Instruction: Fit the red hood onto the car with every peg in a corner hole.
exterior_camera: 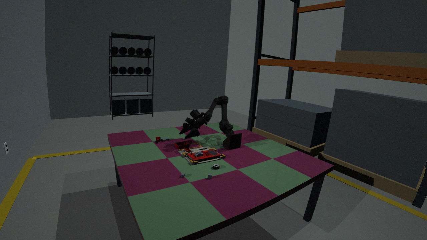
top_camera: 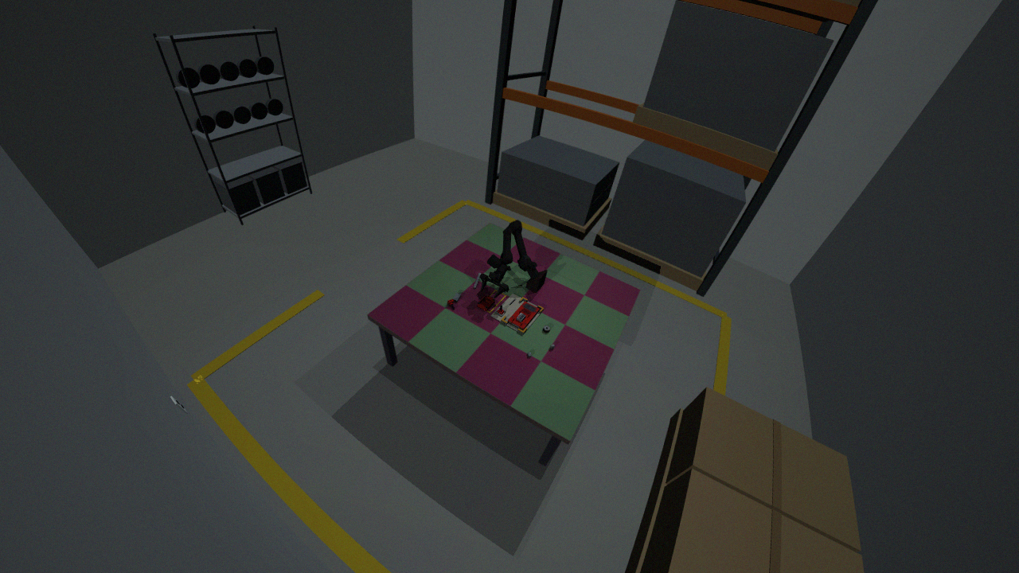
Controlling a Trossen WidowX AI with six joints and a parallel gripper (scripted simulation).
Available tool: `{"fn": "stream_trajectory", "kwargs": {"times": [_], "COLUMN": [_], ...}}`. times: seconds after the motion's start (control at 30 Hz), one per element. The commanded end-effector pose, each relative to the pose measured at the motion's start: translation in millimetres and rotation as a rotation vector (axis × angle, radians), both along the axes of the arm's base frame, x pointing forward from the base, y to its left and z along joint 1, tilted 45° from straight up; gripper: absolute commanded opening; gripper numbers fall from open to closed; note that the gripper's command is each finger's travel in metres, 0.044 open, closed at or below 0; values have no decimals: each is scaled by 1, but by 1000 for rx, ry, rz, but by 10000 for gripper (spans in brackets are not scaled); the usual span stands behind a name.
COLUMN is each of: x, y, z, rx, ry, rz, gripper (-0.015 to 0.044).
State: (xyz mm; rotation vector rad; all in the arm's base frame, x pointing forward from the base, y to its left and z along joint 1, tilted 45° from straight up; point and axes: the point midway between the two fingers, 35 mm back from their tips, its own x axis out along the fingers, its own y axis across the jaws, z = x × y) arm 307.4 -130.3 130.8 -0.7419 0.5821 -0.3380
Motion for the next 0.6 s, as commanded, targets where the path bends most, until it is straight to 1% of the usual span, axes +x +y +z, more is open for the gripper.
{"fn": "stream_trajectory", "kwargs": {"times": [0.0,0.57], "x": [0,1], "y": [1,-9], "z": [3,-6], "rx": [7,7], "ry": [-22,-24], "rz": [2,2], "gripper": [440,440]}}
